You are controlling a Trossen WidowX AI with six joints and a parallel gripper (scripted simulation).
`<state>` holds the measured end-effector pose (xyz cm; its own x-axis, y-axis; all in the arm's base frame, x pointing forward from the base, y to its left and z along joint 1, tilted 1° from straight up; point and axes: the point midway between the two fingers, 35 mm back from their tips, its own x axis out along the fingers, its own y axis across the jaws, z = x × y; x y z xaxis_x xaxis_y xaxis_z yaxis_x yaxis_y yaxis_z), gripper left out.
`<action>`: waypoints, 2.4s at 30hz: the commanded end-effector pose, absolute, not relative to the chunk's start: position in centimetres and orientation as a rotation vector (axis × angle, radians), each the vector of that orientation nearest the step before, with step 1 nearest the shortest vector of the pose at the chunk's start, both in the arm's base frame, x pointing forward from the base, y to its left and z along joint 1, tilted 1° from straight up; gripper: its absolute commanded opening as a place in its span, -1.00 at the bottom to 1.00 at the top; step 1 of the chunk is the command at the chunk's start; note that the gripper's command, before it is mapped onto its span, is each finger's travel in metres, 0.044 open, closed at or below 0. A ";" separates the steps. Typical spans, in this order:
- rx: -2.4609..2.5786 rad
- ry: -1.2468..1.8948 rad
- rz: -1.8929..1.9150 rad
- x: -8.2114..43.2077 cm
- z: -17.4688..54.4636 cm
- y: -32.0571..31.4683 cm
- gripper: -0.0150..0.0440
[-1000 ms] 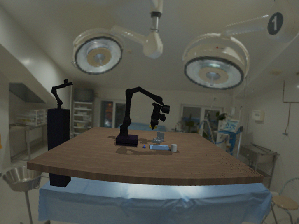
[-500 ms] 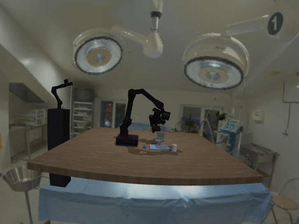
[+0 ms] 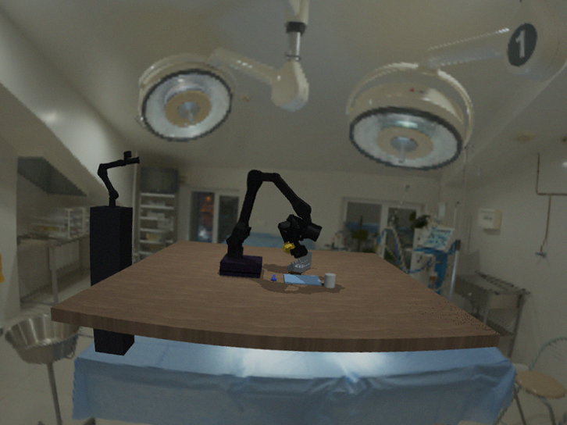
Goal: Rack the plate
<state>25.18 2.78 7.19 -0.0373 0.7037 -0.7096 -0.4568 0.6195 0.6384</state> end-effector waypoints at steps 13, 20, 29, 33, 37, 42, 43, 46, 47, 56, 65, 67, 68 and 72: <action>0.198 0.890 1.175 25.6 5.8 2.6 -0.49; 0.158 0.692 1.207 25.8 5.5 2.3 -0.49; 0.086 0.439 1.192 26.0 5.3 1.6 -0.49; 0.046 0.331 1.165 26.1 5.2 1.2 -0.49; 0.002 0.227 1.128 26.2 5.1 0.8 -0.49; -0.061 0.105 1.066 26.3 5.1 0.1 -0.49; -0.072 0.086 1.054 26.3 5.1 0.0 -0.49; -0.081 0.071 1.045 26.3 5.0 -0.1 -0.49; -0.081 0.071 1.045 26.3 5.0 -0.1 -0.49; -0.081 0.072 1.045 26.3 4.9 0.0 -0.49; -0.086 0.080 1.050 26.5 3.3 0.6 -0.49; -0.087 0.081 1.050 26.6 3.1 0.7 -0.49; -0.088 0.081 1.049 26.6 3.0 0.7 -0.49; -0.090 0.082 1.049 26.8 2.5 1.0 -0.49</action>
